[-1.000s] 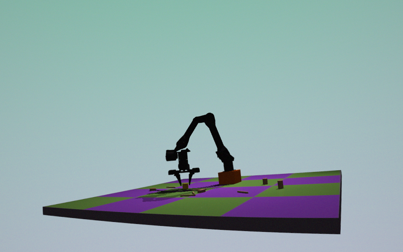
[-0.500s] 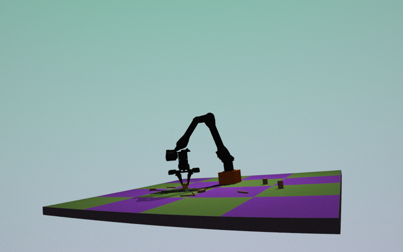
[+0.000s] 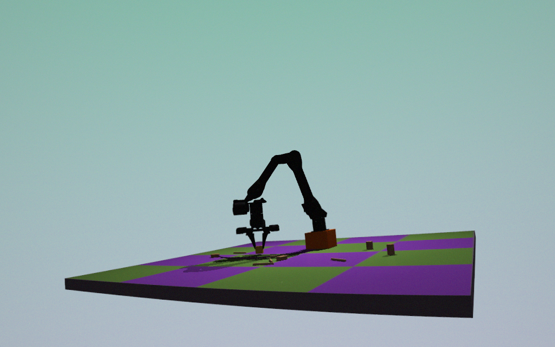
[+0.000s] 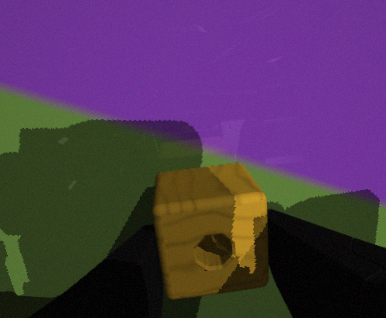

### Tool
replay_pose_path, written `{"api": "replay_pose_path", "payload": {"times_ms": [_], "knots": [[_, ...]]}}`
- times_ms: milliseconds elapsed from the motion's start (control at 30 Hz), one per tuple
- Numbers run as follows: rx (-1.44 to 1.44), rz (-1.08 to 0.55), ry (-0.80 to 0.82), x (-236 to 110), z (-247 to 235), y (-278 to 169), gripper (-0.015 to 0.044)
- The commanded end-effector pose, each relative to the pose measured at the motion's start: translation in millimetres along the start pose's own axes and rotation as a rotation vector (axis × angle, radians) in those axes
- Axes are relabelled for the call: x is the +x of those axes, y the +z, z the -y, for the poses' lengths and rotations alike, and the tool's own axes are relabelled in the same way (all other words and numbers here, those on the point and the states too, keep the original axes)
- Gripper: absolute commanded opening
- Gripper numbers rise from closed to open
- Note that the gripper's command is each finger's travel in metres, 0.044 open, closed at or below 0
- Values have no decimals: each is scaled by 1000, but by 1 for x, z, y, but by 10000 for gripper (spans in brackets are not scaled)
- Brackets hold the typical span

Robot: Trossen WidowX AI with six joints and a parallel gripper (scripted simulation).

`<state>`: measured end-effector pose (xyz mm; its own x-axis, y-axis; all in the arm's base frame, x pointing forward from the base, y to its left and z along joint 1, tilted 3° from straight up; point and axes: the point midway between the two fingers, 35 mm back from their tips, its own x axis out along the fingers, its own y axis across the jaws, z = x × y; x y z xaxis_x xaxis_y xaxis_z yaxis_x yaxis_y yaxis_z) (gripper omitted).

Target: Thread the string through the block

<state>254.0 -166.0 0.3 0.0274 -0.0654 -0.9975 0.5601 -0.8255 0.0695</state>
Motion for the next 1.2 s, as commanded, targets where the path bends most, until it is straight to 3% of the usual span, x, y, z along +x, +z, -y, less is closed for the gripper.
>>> {"api": "replay_pose_path", "payload": {"times_ms": [0,300,1167], "knots": [[1,1,-2,-3,0,0,0],[1,16,-3,-7,0,-1,0],[5,473,-8,3,1,-27,0]]}}
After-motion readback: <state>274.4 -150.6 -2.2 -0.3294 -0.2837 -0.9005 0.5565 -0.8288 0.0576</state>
